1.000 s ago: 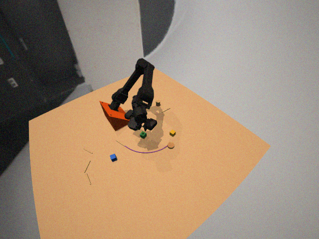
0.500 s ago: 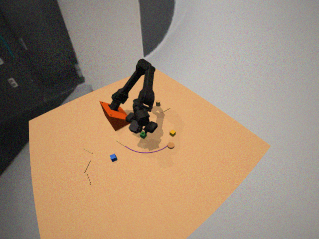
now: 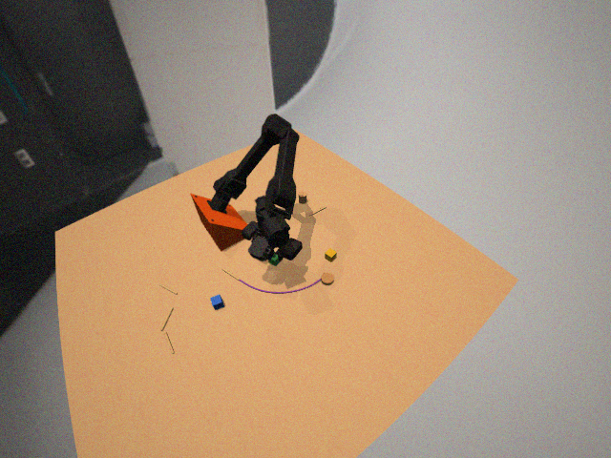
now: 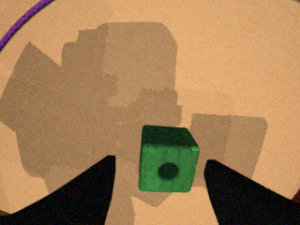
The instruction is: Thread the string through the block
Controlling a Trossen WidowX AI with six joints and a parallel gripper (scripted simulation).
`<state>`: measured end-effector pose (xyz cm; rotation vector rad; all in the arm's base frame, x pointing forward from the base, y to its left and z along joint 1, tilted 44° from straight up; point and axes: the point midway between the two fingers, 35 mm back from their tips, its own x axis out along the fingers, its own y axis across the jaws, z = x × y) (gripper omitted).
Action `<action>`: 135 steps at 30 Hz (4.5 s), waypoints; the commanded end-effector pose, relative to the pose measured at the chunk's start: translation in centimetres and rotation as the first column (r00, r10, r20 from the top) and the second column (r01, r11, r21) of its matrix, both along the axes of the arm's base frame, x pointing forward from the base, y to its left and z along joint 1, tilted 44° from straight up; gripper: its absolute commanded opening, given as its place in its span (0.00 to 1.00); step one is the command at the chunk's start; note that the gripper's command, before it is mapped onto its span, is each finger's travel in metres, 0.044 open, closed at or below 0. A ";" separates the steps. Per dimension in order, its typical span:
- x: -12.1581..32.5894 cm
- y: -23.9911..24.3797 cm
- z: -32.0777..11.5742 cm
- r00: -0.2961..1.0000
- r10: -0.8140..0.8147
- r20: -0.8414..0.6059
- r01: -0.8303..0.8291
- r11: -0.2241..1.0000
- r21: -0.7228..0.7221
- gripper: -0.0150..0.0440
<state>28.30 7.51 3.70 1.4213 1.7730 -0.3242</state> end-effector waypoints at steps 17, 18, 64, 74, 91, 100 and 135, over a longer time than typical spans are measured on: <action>-0.4 0.9 -1.0 1.000 0.000 -0.016 0.000 1.000 0.007 0.66; -0.3 0.8 -0.8 1.000 0.002 -0.008 -0.002 1.000 0.003 0.61; -0.5 0.1 0.4 1.000 -0.009 0.008 0.010 0.998 -0.058 0.25; -0.9 0.8 0.7 0.997 -0.047 0.065 0.059 0.977 -0.204 0.25; -1.5 2.4 1.2 0.980 -0.094 0.174 0.161 0.891 -0.426 0.25; -1.9 3.2 1.4 0.968 -0.105 0.230 0.214 0.823 -0.526 0.25; -3.1 3.5 5.6 0.941 -0.114 0.320 0.308 0.682 -0.664 0.66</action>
